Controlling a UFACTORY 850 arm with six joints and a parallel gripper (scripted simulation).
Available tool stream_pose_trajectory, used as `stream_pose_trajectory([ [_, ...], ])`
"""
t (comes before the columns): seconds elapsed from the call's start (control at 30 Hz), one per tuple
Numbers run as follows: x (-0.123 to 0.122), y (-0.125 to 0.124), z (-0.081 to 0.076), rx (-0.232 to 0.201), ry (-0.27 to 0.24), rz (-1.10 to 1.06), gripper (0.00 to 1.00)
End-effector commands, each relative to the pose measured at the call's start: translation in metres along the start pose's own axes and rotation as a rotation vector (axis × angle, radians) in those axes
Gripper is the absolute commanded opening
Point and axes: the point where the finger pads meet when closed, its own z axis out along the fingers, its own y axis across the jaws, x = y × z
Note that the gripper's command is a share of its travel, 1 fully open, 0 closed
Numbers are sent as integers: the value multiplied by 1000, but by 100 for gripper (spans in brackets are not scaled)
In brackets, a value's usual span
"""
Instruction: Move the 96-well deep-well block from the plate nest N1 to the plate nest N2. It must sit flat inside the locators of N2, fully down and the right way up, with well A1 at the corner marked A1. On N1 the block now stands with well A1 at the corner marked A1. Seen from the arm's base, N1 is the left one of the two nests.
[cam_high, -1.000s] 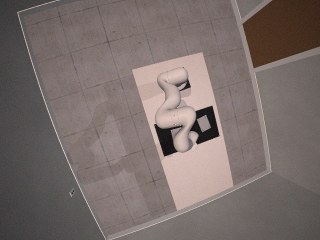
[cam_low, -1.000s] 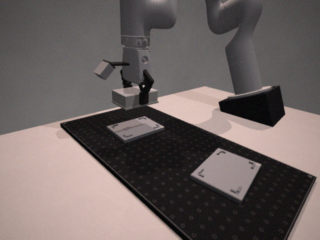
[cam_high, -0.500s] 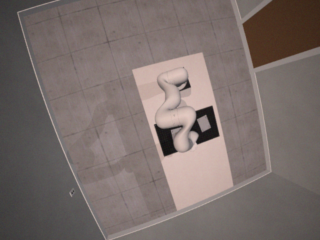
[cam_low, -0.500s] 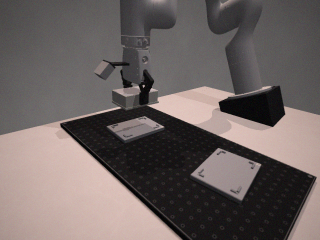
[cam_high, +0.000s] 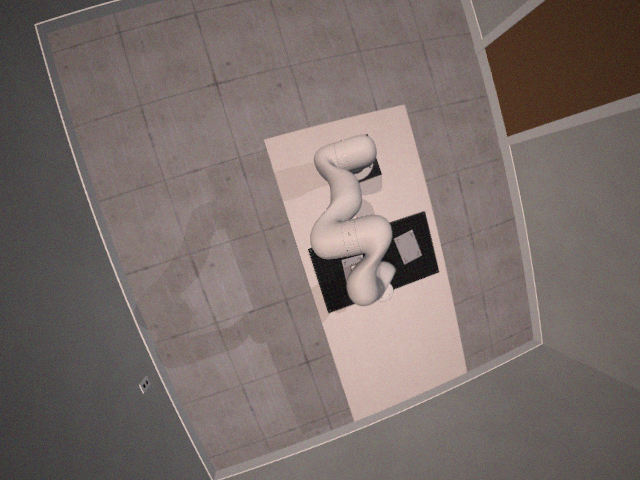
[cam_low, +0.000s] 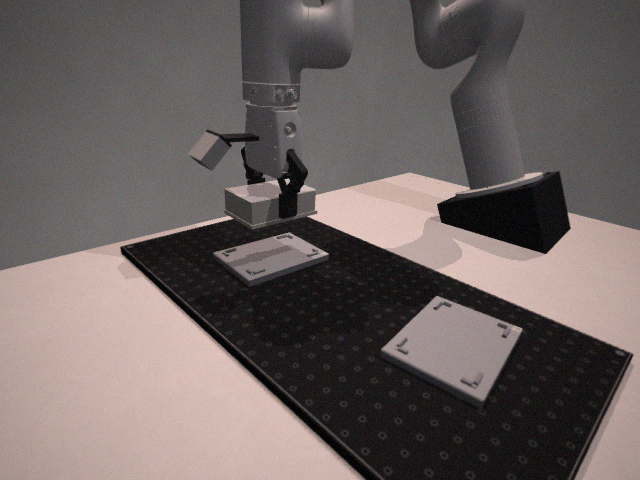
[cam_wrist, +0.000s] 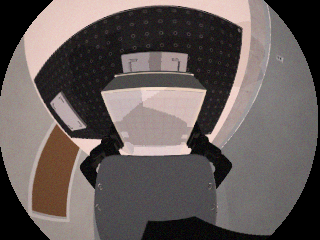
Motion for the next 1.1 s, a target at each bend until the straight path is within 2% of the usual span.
stream_pose_trajectory([
  [0.0,1,0,7,0,2,0,0],
  [1.07,1,0,53,0,2,0,0],
])
